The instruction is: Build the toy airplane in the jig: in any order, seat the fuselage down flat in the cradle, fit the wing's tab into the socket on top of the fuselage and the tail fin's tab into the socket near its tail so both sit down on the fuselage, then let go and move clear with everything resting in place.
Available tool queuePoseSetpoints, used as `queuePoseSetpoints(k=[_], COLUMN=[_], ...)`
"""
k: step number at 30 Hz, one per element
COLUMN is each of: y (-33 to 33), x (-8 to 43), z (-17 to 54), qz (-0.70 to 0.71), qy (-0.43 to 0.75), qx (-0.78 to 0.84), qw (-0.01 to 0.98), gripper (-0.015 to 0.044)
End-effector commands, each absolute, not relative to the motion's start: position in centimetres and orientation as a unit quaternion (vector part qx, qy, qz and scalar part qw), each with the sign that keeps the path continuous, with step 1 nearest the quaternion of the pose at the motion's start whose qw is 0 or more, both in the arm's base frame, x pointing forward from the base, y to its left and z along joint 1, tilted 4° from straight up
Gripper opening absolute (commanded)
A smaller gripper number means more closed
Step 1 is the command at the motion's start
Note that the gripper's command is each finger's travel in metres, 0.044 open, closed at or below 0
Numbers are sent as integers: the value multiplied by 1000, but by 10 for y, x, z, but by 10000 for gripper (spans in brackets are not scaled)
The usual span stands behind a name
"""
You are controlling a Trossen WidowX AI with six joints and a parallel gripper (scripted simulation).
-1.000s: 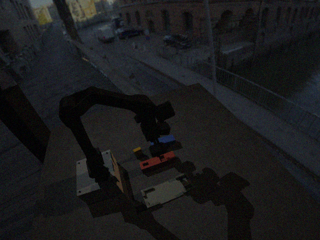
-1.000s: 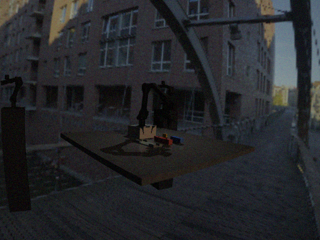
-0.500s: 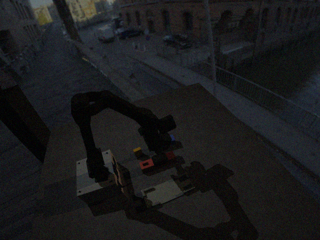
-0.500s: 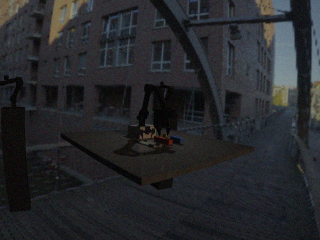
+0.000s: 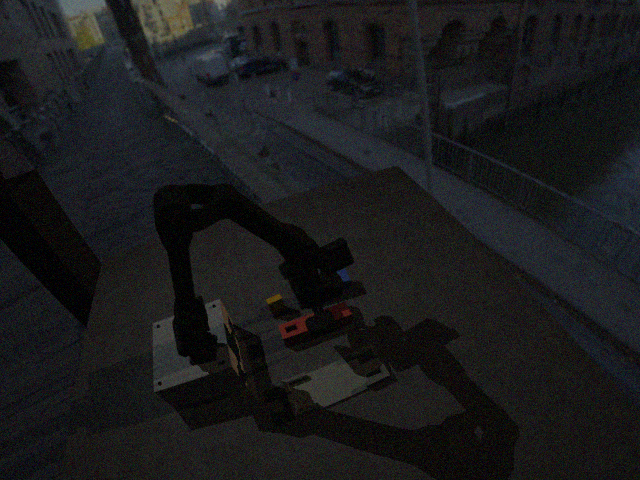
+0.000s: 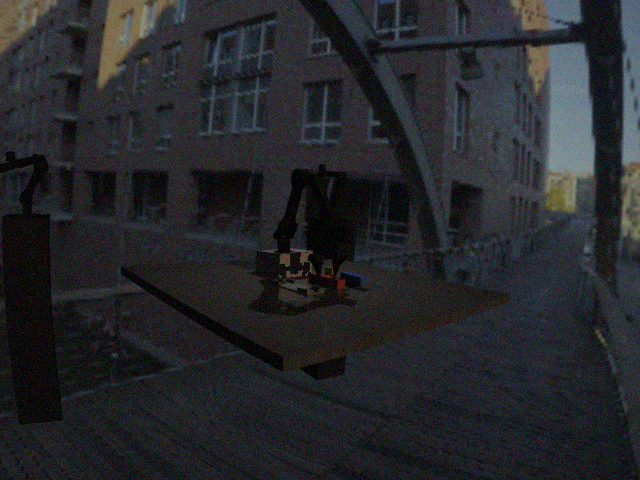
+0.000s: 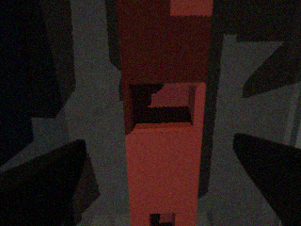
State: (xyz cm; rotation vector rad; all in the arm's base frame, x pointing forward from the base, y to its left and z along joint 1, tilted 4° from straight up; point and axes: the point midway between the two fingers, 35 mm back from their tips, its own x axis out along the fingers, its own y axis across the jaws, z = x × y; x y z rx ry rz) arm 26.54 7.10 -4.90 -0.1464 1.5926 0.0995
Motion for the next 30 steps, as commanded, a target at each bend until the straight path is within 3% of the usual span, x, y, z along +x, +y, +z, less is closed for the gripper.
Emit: queuePoseSetpoints(k=[1,16,25,30], y=[70,68,68,68], x=[264,262,262,262], z=[-56,-78,-78,-78], qz=[44,44,44,44], qy=[715,715,715,715], qx=[-68,-68,-68,-68], qw=[695,695,695,695], gripper=[440,440,204,170])
